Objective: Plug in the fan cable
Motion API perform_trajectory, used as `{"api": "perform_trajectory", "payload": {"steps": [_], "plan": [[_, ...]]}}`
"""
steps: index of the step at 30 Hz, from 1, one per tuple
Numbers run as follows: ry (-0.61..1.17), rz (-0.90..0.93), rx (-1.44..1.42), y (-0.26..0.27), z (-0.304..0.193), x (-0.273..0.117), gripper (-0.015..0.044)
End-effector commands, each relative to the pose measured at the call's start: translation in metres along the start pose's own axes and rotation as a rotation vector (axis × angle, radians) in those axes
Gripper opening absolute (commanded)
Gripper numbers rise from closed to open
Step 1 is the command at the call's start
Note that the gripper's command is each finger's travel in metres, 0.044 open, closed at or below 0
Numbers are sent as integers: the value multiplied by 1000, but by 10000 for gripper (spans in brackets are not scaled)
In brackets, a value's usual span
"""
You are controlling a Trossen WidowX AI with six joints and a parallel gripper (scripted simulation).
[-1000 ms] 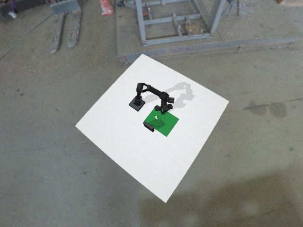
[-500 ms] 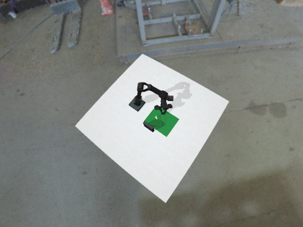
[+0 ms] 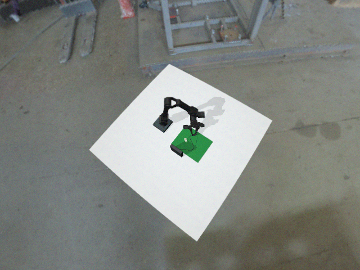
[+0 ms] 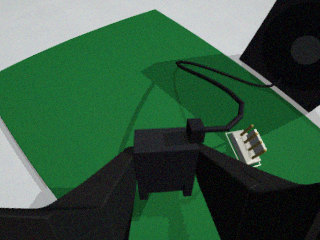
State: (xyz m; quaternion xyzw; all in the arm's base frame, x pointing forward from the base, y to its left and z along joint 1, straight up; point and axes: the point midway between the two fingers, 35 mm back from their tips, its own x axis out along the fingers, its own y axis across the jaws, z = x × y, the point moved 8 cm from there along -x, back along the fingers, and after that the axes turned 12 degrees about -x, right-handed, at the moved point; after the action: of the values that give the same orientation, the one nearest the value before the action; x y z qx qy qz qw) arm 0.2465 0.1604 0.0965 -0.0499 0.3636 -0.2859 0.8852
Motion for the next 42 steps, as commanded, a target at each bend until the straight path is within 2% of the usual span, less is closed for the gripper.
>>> {"api": "perform_trajectory", "payload": {"steps": [1, 33, 42], "plan": [[-58, -8, 11, 0, -6, -1, 0], [-507, 24, 119, -6, -46, -23, 0], [-494, 24, 112, -7, -41, -26, 0]]}}
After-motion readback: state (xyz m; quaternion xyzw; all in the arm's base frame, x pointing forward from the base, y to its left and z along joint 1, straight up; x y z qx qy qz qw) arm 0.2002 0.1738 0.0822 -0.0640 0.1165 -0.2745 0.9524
